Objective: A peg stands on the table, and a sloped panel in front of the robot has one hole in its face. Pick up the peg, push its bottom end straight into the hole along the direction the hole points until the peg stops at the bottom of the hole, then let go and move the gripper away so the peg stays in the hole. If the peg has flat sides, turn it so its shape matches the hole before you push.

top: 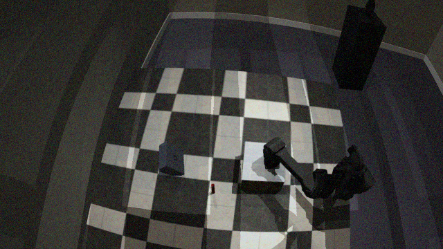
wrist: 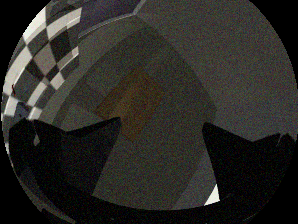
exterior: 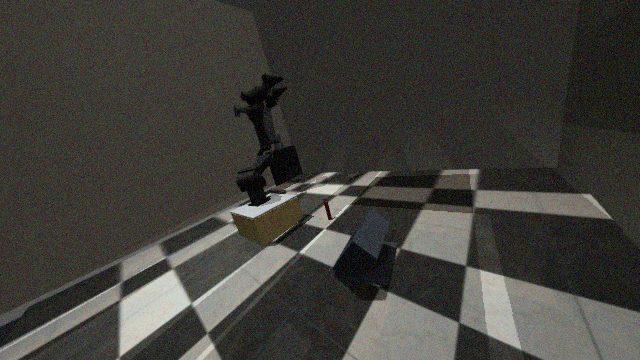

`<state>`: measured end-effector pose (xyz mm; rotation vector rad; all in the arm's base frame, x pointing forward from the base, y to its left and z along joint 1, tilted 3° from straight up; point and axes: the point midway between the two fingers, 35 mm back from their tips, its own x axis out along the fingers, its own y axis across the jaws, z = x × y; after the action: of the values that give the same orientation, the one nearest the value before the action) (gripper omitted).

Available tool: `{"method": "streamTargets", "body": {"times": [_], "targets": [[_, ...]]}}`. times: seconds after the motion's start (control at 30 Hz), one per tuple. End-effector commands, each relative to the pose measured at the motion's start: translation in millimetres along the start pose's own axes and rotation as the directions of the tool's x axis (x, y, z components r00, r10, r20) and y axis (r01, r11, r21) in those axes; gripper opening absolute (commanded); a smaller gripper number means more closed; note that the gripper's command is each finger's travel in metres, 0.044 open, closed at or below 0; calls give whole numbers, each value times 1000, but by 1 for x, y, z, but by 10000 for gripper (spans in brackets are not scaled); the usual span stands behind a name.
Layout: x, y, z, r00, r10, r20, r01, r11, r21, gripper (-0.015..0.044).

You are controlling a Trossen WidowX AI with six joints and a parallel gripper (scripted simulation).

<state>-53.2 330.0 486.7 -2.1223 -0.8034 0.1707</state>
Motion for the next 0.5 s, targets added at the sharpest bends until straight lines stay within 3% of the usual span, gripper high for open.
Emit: {"method": "streamTargets", "body": {"times": [0.0,0.17,0.47], "targets": [[0,0,-1,1000,-3,-1,3,1000,1,426],[-10,-11,-17,996,-87,-27,87,996,33,440],[-24,-11,-68,986,-162,-48,169,940,297,440]]}}
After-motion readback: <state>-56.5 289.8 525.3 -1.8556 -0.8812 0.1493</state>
